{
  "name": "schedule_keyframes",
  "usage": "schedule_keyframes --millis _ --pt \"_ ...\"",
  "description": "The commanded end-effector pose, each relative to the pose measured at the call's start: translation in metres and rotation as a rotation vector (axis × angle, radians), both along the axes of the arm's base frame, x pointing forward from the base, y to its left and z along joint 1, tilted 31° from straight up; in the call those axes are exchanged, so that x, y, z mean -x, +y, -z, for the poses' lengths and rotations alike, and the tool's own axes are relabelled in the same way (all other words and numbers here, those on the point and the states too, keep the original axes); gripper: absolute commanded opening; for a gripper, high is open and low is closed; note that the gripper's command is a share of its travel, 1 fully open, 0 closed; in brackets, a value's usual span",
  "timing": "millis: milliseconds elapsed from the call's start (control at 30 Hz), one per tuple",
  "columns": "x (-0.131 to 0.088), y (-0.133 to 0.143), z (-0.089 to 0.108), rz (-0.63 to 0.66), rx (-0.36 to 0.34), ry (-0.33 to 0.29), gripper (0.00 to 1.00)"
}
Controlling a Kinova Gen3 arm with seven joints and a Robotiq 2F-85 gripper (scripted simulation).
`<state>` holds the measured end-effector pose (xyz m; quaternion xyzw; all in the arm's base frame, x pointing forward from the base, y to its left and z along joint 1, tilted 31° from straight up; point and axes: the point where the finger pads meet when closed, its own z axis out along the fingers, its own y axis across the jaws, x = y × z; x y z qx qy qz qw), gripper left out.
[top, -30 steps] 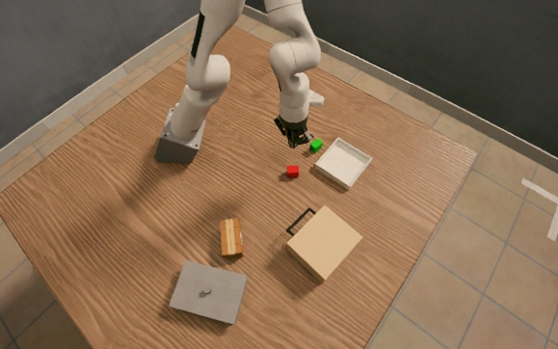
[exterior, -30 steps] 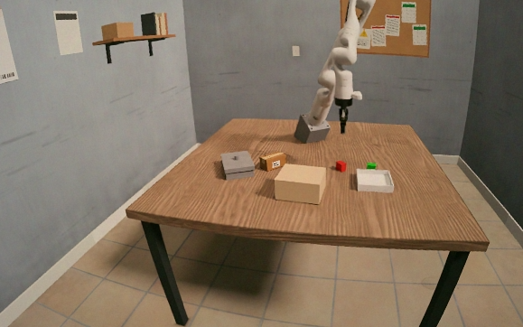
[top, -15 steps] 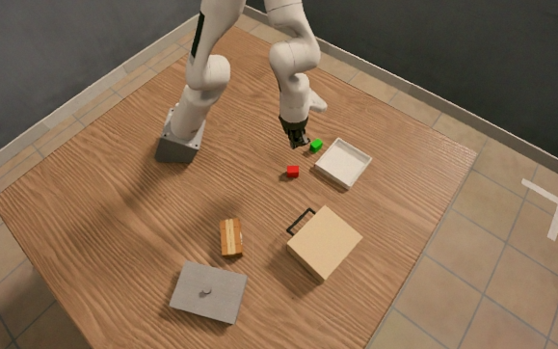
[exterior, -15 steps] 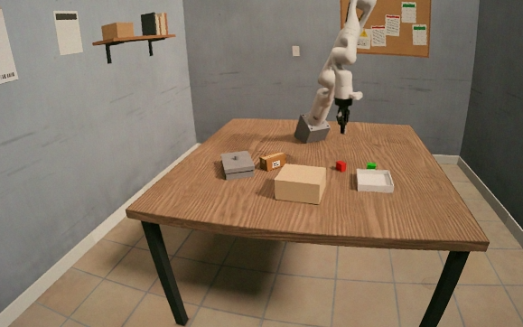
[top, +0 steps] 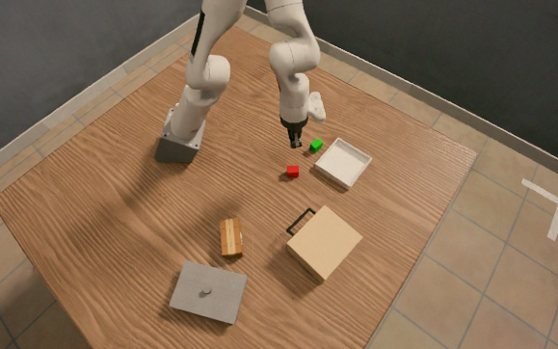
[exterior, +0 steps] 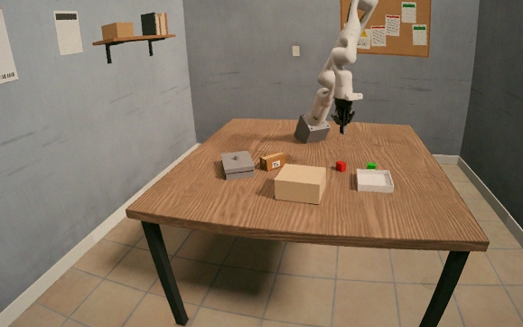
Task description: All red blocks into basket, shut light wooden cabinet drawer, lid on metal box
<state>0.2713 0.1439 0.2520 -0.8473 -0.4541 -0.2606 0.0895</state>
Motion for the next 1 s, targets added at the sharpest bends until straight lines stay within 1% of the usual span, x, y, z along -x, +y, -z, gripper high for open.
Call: schedule_keyframes --millis 0,500,533,967 --pt "0.0007 -0.0013 -0.0004 0.063 -0.014 0.031 0.1" --pt "0.0007 -0.0013 -0.0004 0.07 -0.017 0.034 0.1" --pt "0.0007 -0.0013 -0.0004 0.07 -0.017 0.034 0.7" --pt "0.0007 -0.0013 -0.0004 0.07 -0.017 0.034 0.7"
